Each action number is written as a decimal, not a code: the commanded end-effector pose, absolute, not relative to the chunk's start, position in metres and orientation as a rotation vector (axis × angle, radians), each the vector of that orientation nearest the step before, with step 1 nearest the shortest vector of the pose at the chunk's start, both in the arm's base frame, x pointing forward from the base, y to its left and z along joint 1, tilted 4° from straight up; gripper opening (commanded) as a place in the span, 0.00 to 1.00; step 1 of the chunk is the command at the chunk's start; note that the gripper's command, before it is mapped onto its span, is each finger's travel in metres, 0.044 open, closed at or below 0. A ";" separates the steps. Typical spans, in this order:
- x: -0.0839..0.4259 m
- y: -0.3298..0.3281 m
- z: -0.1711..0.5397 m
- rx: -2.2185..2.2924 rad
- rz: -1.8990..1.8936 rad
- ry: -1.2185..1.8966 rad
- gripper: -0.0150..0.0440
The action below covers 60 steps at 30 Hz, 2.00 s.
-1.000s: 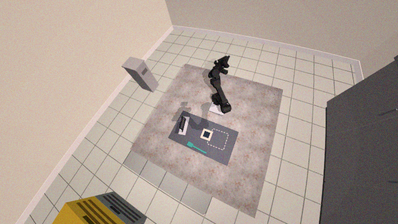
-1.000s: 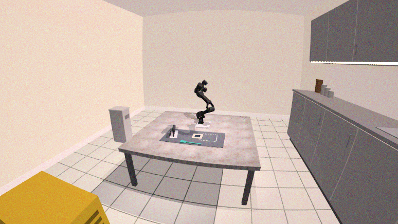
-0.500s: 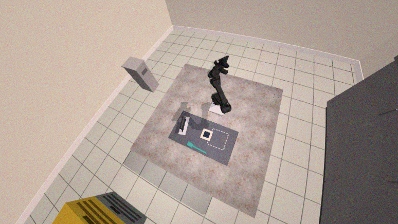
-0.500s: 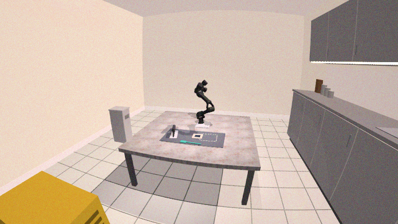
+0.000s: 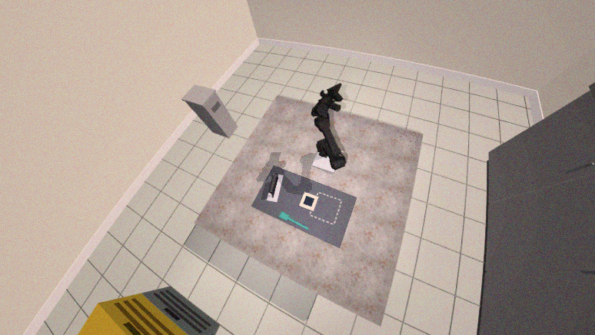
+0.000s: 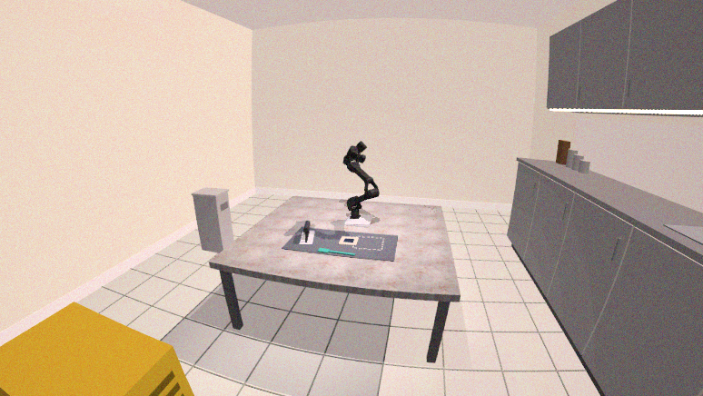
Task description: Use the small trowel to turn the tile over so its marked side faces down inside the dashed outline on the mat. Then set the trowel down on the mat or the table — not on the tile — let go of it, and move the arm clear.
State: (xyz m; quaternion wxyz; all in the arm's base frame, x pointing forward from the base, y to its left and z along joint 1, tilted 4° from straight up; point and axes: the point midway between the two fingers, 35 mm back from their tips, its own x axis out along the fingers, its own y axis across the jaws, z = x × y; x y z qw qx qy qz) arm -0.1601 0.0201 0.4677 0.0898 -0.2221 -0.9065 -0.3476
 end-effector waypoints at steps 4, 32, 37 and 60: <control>-0.160 0.020 0.468 -0.661 -1.034 -2.696 0.42; -0.160 0.020 0.468 -0.661 -1.034 -2.696 0.25; -0.160 0.020 0.468 -0.661 -1.034 -2.696 0.25; -0.178 -0.034 0.479 -0.394 -1.404 -2.546 0.71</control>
